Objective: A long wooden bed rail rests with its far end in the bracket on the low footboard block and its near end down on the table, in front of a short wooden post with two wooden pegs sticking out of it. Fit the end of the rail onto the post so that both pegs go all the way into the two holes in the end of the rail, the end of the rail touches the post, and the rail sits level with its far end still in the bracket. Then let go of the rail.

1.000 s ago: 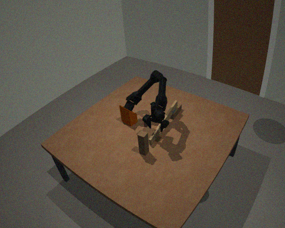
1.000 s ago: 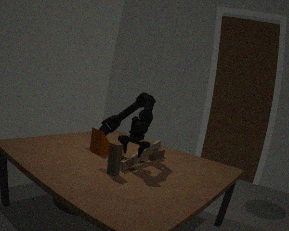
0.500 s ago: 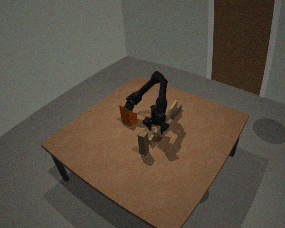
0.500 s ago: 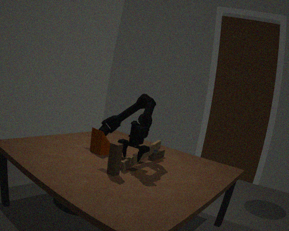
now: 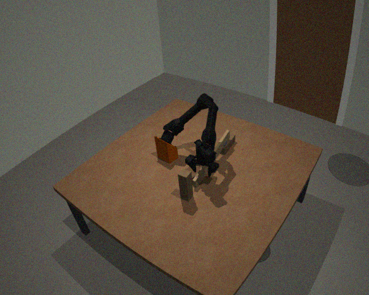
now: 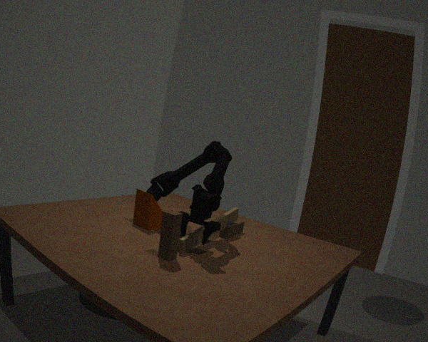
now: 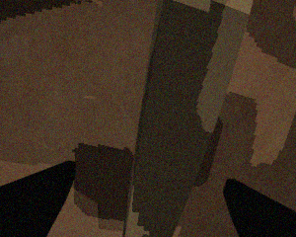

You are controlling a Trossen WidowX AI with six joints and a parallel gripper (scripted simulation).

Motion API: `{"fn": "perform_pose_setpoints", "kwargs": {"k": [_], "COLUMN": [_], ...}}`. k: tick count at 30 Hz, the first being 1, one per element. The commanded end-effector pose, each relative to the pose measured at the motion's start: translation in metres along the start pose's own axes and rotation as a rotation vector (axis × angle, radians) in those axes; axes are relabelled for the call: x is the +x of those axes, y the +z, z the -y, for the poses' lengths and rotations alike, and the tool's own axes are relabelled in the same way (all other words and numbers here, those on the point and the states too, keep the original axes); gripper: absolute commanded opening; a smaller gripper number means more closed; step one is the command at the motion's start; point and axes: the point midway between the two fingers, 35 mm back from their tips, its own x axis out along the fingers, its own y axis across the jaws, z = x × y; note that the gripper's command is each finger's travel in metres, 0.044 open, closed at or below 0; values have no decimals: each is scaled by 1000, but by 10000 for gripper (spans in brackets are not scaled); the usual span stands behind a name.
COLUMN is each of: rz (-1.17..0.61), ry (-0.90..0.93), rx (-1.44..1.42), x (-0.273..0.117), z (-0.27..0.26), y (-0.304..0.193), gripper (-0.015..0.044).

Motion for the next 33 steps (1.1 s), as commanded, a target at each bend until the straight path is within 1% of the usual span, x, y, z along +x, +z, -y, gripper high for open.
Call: {"fn": "perform_pose_setpoints", "kwargs": {"k": [1,4,19,26,33], "rz": [10,11,11,11,11], "ry": [5,5,5,5,5], "rx": [10,9,9,9,9], "x": [9,11,11,11,11], "z": [-3,-3,-3,-3,-3], "y": [1,2,2,2,2], "gripper": [440,440,46,0,0]}}
